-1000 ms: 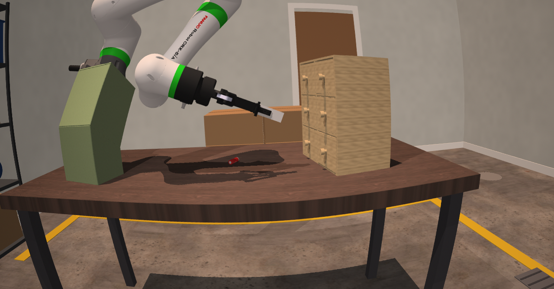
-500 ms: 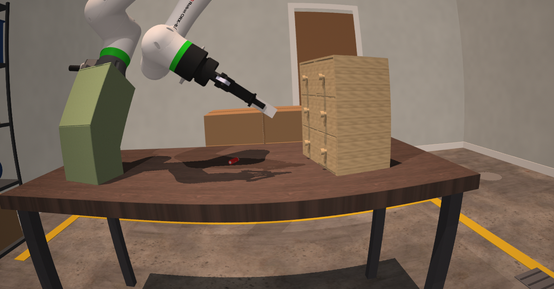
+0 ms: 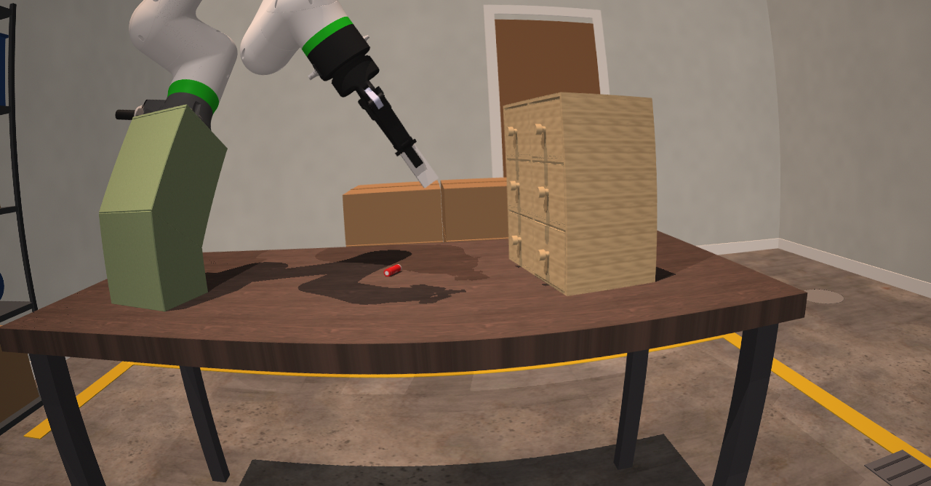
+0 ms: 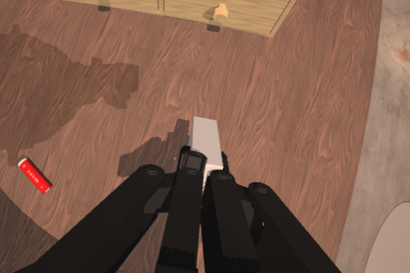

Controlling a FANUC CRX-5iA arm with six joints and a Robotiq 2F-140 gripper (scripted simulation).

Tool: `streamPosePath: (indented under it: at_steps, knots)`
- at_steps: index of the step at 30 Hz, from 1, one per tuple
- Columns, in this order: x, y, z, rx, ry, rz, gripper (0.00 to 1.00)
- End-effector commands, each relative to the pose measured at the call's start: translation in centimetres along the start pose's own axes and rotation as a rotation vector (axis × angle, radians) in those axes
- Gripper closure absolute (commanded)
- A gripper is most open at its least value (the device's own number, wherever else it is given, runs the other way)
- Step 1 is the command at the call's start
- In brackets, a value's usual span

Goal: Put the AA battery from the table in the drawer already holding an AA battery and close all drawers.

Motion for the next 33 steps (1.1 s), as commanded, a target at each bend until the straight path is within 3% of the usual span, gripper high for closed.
streamPosePath:
  at_steps: [1, 22, 33]
  knots:
    - [-1.8, 1.5, 0.0, -0.011, -0.048, -0.127, 1.0]
    - [-4.9, 4.0, -0.7, -0.007, -0.133, -0.488, 1.0]
    - [-5.3, 4.4, -0.7, -0.007, -0.149, -0.553, 1.0]
Point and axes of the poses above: the point where the finger pads meet when closed, its own x axis out along the fingers, its own z axis across the jaws, y = z × x, the point moved 10 cm from there along -x, back along the fingers, and after that the axes turned 13 degrees about x, right-handed, at the moved point
